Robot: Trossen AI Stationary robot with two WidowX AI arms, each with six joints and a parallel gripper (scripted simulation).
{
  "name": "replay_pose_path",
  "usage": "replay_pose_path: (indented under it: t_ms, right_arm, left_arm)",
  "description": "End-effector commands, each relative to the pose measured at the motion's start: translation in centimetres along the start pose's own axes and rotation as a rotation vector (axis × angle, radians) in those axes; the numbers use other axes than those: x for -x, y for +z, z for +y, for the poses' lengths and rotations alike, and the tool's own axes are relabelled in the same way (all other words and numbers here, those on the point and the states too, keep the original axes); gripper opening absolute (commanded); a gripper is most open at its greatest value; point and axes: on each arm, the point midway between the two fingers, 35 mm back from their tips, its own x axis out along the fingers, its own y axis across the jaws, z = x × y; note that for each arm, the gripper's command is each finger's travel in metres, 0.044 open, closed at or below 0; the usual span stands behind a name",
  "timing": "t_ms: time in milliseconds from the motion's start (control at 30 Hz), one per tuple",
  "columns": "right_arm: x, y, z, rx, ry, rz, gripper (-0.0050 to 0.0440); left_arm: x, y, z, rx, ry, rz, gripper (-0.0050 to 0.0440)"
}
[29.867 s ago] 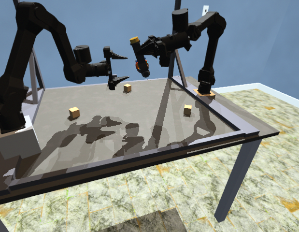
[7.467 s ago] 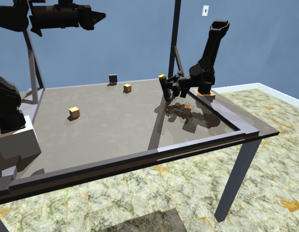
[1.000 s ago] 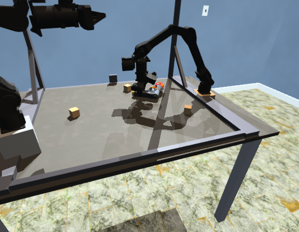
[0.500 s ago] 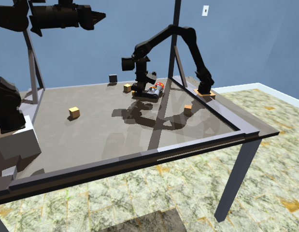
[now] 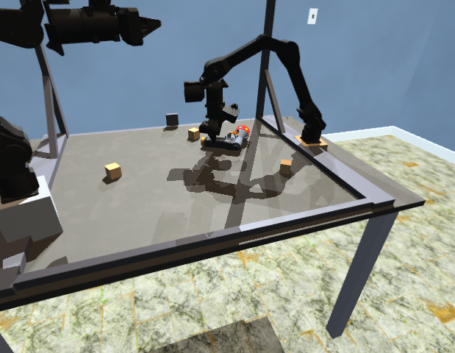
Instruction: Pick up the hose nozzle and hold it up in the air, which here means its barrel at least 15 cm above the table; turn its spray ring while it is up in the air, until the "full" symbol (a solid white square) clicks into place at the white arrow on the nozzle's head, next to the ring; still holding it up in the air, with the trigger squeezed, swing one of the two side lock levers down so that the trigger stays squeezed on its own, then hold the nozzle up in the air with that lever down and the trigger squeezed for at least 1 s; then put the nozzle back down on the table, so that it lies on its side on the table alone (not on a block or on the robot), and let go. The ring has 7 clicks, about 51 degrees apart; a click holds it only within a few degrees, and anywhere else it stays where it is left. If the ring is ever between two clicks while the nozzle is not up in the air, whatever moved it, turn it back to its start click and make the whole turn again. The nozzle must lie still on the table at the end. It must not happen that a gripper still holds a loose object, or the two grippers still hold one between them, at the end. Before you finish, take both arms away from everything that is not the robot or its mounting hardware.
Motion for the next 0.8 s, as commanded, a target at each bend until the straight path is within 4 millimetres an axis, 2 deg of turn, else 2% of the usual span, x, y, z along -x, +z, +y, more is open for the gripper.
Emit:
replay_pose_path:
  t_ms: [0,233,267,367,700,767]
  right_arm:
    - [0.1,0.7,0.0,0.003,-0.003,-0.017,0.0175]
    - [0.1,0.7,0.0,0.003,-0.003,-0.017,0.0175]
    - [0.1,0.7,0.0,0.003,-0.003,-0.017,0.0175]
    - [0.1,0.7,0.0,0.003,-0.003,-0.017,0.0175]
    - [0.1,0.7,0.0,0.003,-0.003,-0.017,0.0175]
    - [0.1,0.7,0.0,0.003,-0.003,-0.017,0.0175]
  left_arm:
    - [3.7,-0.6,-0.2,-0.007,-0.026,0.05,0.0235]
    - [6.4,-0.3,-0.1,-0.007,-0.024,0.045,0.0235]
    - [5.2,-0.4,-0.1,-0.006,-0.022,0.042,0.0235]
    - [4.9,-0.2,-0.1,-0.006,-0.022,0.041,0.0235]
    - [4.9,-0.2,0.0,-0.006,-0.022,0.042,0.0235]
    - [5.3,-0.2,0.0,-0.066,-0.041,0.069,0.0235]
